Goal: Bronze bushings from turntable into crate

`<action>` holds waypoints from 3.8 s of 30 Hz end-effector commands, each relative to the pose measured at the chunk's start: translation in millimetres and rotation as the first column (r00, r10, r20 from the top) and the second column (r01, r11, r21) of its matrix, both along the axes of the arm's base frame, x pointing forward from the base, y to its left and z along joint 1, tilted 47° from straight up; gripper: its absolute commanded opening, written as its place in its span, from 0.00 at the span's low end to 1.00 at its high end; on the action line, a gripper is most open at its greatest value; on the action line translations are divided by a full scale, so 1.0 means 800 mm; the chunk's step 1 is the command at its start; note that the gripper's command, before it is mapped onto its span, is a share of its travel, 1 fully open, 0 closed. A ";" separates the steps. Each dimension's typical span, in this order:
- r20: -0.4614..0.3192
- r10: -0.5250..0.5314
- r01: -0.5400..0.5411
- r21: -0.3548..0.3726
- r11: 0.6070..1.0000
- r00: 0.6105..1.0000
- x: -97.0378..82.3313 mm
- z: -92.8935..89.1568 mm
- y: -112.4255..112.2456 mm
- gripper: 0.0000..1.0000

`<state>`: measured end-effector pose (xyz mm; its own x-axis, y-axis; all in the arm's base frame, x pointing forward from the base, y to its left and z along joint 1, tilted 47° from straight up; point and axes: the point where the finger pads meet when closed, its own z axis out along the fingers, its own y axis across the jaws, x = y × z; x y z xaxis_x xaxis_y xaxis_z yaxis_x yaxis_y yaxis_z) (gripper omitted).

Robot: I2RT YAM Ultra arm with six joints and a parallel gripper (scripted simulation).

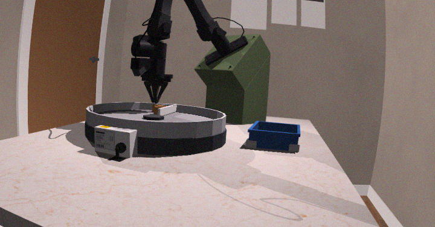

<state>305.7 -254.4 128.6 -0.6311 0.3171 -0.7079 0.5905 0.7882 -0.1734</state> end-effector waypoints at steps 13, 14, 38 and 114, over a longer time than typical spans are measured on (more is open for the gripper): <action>0.044 0.006 -0.004 -0.030 1.000 0.999 0.008 0.022 -0.009 0.13; 0.041 0.005 -0.004 -0.027 1.000 0.999 0.008 0.020 -0.009 0.13; 0.041 0.008 -0.007 -0.027 1.000 0.999 0.009 0.022 -0.008 0.13; 0.038 0.010 -0.010 -0.023 1.000 0.999 0.011 0.023 -0.006 0.13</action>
<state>307.1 -256.5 130.7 -0.6295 0.3164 -0.7097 0.5912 0.7877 -0.1732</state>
